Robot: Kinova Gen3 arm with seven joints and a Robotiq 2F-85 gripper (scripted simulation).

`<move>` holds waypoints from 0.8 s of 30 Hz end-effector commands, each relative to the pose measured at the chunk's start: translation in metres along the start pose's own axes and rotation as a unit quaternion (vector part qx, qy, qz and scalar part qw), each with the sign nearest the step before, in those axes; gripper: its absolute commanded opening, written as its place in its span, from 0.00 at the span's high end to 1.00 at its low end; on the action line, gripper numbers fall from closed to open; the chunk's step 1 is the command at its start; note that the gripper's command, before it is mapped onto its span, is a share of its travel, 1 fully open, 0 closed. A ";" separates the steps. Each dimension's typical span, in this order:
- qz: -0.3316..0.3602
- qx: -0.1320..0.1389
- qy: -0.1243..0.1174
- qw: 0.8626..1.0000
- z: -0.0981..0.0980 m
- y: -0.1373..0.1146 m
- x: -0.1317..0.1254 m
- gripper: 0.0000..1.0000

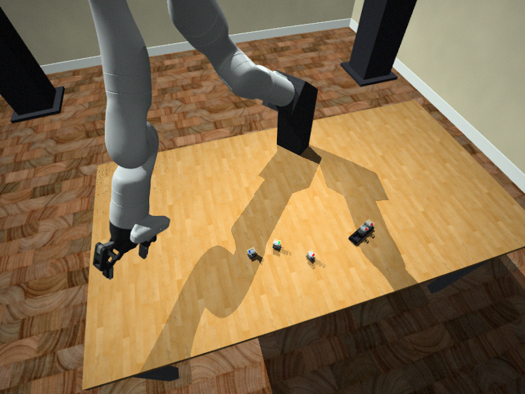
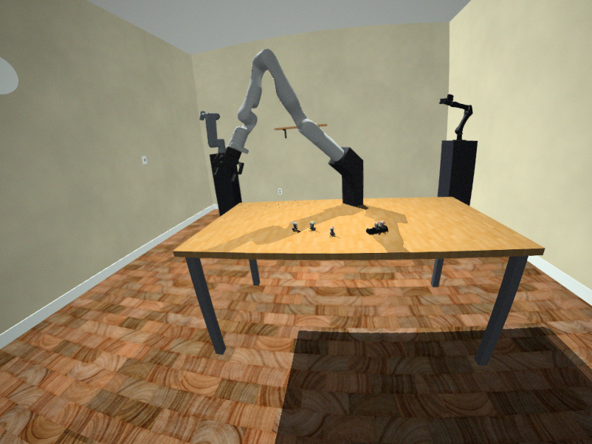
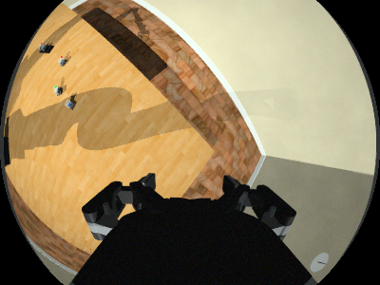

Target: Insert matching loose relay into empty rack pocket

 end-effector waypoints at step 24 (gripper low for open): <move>0.003 0.001 0.003 1.000 -0.001 -0.002 0.002 0.00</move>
Point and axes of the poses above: the point where the finger pads meet when closed, its own z axis out along the fingers, its own x axis across the jaws, y = z × x, the point moved 10 cm from there along -z, back along the fingers, and after that the axes turned 11 degrees about z, right-handed, at the moved point
